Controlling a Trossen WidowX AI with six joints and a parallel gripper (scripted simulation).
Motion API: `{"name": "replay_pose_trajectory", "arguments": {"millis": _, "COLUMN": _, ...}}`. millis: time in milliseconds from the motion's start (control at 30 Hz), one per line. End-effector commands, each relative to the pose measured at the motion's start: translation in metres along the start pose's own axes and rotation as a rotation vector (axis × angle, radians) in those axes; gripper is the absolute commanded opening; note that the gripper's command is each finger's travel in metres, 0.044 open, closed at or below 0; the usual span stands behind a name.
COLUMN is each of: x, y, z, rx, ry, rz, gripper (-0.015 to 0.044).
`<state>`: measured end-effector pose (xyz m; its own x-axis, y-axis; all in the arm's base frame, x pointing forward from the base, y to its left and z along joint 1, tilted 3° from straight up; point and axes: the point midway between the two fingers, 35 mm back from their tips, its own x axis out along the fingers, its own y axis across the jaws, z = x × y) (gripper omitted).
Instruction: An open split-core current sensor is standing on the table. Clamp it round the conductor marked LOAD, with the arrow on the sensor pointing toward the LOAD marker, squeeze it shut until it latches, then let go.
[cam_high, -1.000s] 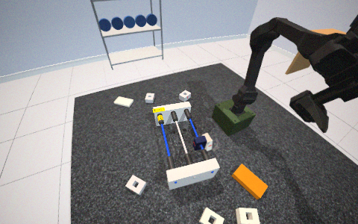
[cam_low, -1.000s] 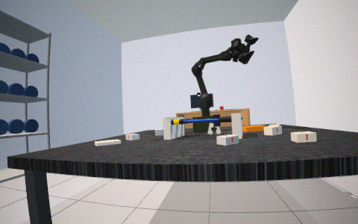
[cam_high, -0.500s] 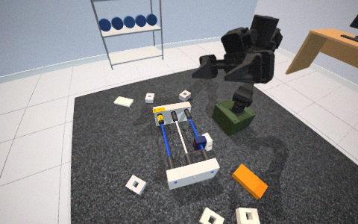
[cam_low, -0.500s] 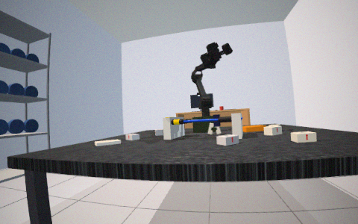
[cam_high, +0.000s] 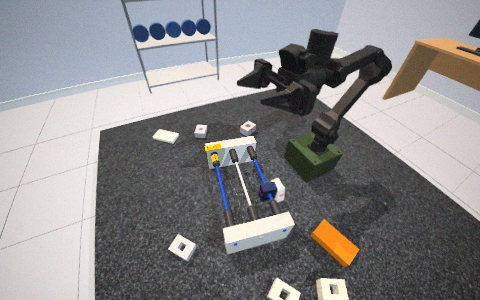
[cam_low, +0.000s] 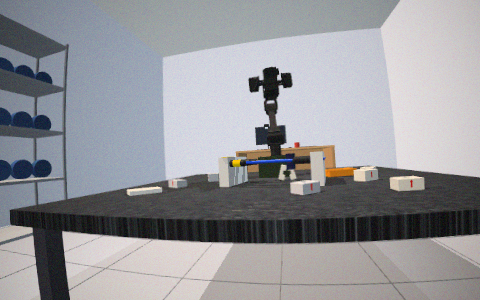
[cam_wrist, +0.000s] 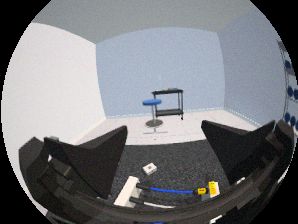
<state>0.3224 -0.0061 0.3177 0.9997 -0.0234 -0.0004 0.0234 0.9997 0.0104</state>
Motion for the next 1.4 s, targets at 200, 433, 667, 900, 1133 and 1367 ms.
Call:
{"name": "replay_pose_trajectory", "arguments": {"millis": 200, "x": 0.043, "y": -0.097, "z": -0.109, "rx": 0.064, "ry": 0.617, "rz": -0.267, "gripper": 0.0440}}
{"name": "replay_pose_trajectory", "arguments": {"millis": 433, "x": 0.026, "y": -0.156, "z": -0.176, "rx": 0.179, "ry": 0.999, "rz": -0.413, "gripper": 0.0440}}
{"name": "replay_pose_trajectory", "arguments": {"millis": 667, "x": 0.013, "y": -0.174, "z": -0.198, "rx": 0.234, "ry": 1.135, "rz": -0.458, "gripper": 0.0440}}
{"name": "replay_pose_trajectory", "arguments": {"millis": 900, "x": 0.013, "y": -0.174, "z": -0.198, "rx": 0.234, "ry": 1.135, "rz": -0.458, "gripper": 0.0440}}
{"name": "replay_pose_trajectory", "arguments": {"millis": 1133, "x": 0.013, "y": -0.174, "z": -0.198, "rx": 0.234, "ry": 1.135, "rz": -0.458, "gripper": 0.0440}}
{"name": "replay_pose_trajectory", "arguments": {"millis": 1367, "x": 0.012, "y": -0.150, "z": -0.207, "rx": 0.231, "ry": 1.173, "rz": -0.417, "gripper": 0.0440}}
